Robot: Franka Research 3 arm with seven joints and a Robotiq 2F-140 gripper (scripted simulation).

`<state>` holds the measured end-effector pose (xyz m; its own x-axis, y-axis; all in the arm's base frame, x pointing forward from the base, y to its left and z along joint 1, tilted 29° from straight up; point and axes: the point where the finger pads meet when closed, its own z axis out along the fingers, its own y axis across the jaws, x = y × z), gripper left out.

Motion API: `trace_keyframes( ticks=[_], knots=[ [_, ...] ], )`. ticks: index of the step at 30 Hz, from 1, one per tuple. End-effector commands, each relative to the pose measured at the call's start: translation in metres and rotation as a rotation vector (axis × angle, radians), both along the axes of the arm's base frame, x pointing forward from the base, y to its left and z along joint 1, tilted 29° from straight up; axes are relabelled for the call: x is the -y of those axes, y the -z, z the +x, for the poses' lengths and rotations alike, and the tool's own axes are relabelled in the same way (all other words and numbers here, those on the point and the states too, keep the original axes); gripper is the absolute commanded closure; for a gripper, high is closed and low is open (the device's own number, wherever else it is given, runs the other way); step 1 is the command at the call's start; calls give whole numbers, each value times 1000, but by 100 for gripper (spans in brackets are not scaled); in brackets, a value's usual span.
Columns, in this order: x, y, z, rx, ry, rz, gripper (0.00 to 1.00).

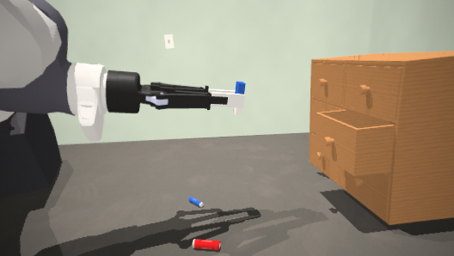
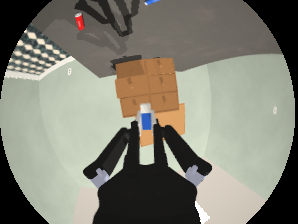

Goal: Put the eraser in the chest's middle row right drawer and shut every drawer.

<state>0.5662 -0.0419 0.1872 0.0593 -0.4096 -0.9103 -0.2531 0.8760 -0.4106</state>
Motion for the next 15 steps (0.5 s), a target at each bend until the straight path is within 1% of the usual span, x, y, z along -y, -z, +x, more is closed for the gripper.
trace_keyframes(
  ticks=[1, 15],
  knots=[
    [5, 0, 0, 14, 15, -35, 80],
    [12, 0, 0, 21, 40, -54, 80]
  ],
)
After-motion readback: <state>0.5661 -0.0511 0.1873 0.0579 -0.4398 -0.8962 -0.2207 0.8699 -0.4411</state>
